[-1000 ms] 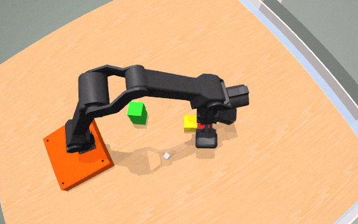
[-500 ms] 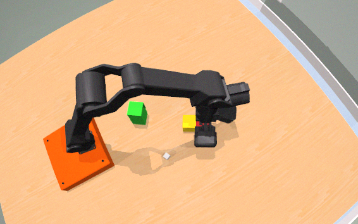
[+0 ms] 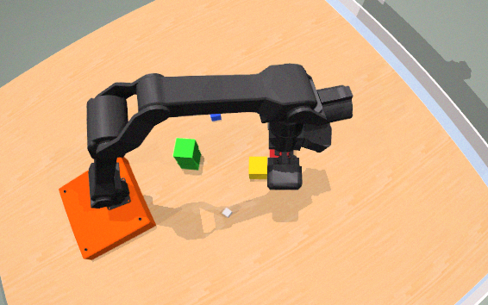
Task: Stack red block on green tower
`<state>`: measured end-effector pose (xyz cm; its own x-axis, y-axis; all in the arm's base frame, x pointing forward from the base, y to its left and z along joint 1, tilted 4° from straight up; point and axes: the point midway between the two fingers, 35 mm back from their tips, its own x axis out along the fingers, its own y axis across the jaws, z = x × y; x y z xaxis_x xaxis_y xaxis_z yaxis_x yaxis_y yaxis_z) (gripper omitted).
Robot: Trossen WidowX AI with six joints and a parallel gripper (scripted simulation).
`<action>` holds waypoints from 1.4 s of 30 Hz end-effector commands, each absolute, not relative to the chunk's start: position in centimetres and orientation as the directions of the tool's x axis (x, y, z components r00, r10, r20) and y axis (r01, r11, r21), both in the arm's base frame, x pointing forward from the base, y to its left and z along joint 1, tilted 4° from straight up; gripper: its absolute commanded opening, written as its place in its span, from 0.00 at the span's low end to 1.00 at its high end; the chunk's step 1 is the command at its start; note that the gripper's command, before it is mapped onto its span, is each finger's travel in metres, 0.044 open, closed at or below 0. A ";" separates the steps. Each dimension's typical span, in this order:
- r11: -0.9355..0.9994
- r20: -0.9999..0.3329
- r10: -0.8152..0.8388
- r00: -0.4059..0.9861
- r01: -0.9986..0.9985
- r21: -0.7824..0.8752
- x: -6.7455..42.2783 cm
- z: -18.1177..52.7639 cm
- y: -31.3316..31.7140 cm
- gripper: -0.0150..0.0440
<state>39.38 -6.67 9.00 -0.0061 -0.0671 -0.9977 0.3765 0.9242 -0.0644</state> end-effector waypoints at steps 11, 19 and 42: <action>0.922 -0.998 -0.070 -0.002 0.381 -0.066 39.0 11.2 -6.0 0.25; 0.922 -0.998 -0.068 -0.004 0.381 -0.064 36.3 11.8 -3.5 0.25; 0.923 -0.998 -0.062 -0.011 0.381 -0.062 27.1 11.9 1.9 0.25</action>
<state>28.31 1.44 12.24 -0.0028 -0.0667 -0.9978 0.3767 0.9242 -0.0629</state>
